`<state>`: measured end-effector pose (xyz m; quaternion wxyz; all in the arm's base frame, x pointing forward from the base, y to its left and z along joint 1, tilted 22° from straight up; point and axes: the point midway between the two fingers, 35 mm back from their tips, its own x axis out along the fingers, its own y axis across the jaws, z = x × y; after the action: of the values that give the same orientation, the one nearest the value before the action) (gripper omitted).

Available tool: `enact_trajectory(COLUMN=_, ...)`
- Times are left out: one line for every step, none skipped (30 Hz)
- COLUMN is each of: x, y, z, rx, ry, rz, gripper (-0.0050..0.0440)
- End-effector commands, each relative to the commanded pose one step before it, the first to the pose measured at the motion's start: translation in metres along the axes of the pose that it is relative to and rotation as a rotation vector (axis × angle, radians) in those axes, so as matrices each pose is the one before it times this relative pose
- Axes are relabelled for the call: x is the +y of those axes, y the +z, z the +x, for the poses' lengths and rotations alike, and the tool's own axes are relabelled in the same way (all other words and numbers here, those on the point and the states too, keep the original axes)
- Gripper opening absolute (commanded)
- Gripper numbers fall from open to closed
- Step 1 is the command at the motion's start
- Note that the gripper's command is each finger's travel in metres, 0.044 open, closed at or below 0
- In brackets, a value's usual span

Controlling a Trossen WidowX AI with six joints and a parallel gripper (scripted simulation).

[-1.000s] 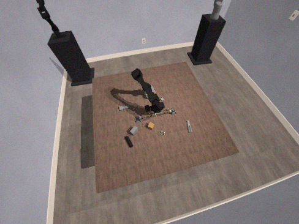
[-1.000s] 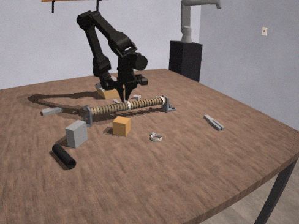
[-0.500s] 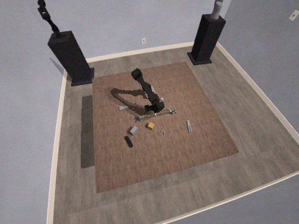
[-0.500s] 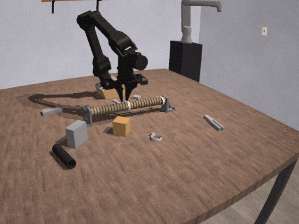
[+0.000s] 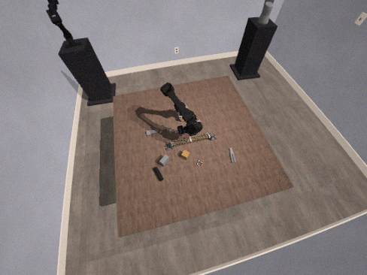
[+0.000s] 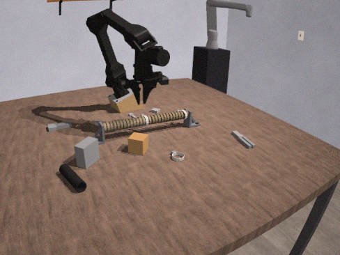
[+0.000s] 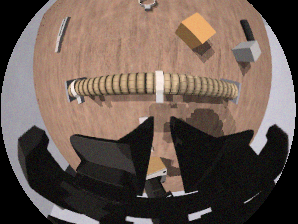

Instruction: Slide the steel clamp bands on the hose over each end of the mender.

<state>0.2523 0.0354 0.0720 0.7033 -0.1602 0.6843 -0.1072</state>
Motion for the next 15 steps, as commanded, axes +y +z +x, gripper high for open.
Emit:
enact_trajectory(x=-0.00014, y=0.00153, z=-0.00371, rx=-0.00883, ry=0.00479, rz=0.0065, gripper=0.0090)
enact_trajectory(x=0.00010, y=-0.00145, z=0.00325, rx=0.00808, ry=-0.00456, rz=-0.0062, gripper=0.0114)
enact_trajectory(x=0.00000, y=0.00000, z=0.00000, rx=0.00000, ry=0.00000, rz=0.0000, gripper=0.0138)
enact_trajectory(x=0.00000, y=0.00000, z=0.00000, rx=0.00000, ry=0.00000, rz=0.0000, gripper=0.0162)
enact_trajectory(x=0.00000, y=0.00000, z=0.00000, rx=0.00000, ry=0.00000, rz=0.0000, gripper=0.0186)
enact_trajectory(x=0.00000, y=0.00000, z=0.00000, rx=0.00000, ry=0.00000, rz=0.0000, gripper=0.0186)
enact_trajectory(x=0.00000, y=0.00000, z=0.00000, rx=0.00000, ry=0.00000, rz=0.0000, gripper=0.0186)
enact_trajectory(x=0.00000, y=0.00019, z=-0.00032, rx=-0.00087, ry=0.00044, rz=0.0004, gripper=0.0210)
enact_trajectory(x=0.00000, y=0.00000, z=0.00000, rx=0.00000, ry=0.00000, rz=0.0000, gripper=0.0234)
enact_trajectory(x=0.00000, y=0.00000, z=0.00000, rx=0.00000, ry=0.00000, rz=0.0000, gripper=0.0258)
enact_trajectory(x=0.00000, y=0.00000, z=0.00000, rx=0.00000, ry=0.00000, rz=0.0000, gripper=0.0282)
enact_trajectory(x=0.00000, y=0.00000, z=0.00000, rx=0.00000, ry=0.00000, rz=0.0000, gripper=0.0306)
enact_trajectory(x=0.00000, y=0.00000, z=0.00000, rx=0.00000, ry=0.00000, rz=0.0000, gripper=0.0330)
enact_trajectory(x=0.00000, y=0.00000, z=0.00000, rx=0.00000, ry=0.00000, rz=0.0000, gripper=0.0354)
enact_trajectory(x=0.00000, y=0.00000, z=0.00000, rx=0.00000, ry=0.00000, rz=0.0000, gripper=0.0378)
